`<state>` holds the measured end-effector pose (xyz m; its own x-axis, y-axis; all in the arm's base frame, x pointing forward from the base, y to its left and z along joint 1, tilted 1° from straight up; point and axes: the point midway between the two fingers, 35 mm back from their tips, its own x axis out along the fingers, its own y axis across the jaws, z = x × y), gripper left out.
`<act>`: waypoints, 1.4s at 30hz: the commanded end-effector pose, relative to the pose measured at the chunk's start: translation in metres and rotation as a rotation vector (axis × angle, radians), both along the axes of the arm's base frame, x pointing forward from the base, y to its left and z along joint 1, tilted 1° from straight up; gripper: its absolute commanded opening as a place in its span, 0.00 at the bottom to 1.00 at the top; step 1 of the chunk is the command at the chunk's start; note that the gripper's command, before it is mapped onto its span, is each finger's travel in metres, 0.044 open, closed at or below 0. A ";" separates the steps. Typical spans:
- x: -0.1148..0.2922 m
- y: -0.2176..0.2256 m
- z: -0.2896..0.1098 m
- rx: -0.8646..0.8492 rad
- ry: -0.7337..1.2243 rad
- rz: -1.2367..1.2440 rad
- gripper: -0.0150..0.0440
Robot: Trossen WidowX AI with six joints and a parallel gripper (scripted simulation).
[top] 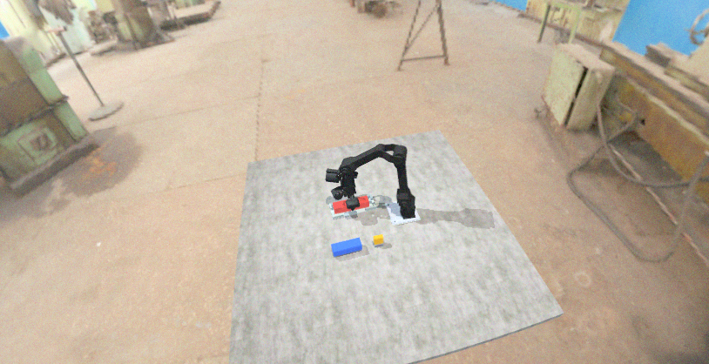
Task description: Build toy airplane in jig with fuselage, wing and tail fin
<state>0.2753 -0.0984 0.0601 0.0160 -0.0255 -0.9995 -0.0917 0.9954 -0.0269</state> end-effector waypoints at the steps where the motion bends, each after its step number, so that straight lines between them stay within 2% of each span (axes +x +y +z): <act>1: 0.000 0.000 0.000 -0.001 0.000 0.000 1.00; 6: 0.001 0.000 0.008 -0.001 0.000 0.000 1.00; 14: -0.001 0.003 0.104 -0.002 0.003 0.003 1.00; 23: 0.007 0.004 0.108 -0.002 0.004 0.035 1.00; 25: 0.017 0.021 0.107 0.000 0.003 0.035 1.00; 32: 0.054 0.127 0.096 0.009 -0.001 0.035 1.00; 39: 0.050 0.245 0.083 0.017 0.001 0.035 1.00; 42: 0.047 0.256 0.082 0.018 0.001 0.035 1.00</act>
